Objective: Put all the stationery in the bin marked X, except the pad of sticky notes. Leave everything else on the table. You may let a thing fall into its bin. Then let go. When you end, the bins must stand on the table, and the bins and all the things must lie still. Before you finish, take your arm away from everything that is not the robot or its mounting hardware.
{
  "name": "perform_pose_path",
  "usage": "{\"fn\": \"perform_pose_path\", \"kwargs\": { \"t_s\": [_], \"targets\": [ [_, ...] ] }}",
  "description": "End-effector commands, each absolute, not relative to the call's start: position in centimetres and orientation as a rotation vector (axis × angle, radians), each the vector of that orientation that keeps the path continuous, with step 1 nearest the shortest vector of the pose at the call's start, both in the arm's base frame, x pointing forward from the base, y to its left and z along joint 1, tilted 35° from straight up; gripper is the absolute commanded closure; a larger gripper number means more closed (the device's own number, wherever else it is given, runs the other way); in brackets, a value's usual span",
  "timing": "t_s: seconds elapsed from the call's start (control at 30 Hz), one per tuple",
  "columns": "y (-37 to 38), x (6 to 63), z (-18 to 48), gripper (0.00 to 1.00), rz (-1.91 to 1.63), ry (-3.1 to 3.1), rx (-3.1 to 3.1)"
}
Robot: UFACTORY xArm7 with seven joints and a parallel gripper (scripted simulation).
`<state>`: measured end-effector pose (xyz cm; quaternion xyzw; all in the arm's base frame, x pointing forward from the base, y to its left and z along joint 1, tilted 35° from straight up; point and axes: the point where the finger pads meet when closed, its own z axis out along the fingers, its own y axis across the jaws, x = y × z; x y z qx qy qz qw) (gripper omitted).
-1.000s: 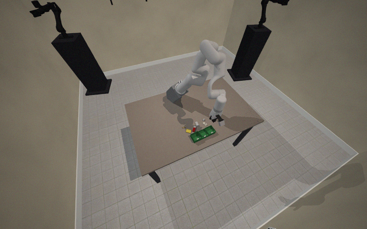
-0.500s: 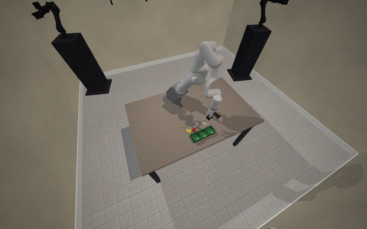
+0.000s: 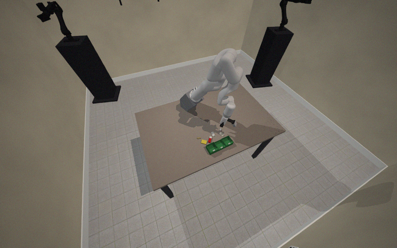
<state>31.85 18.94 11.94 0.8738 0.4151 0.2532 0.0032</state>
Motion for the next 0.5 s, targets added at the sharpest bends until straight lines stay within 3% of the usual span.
{"fn": "perform_pose_path", "kwargs": {
  "t_s": [0.0, 0.47],
  "targets": [
    [19.55, 32.26, 10.36, 0.71, 0.825, 1.488, 2.59],
    [19.55, 32.26, 10.36, 0.71, 0.772, 1.874, 2.174]
  ]
}}
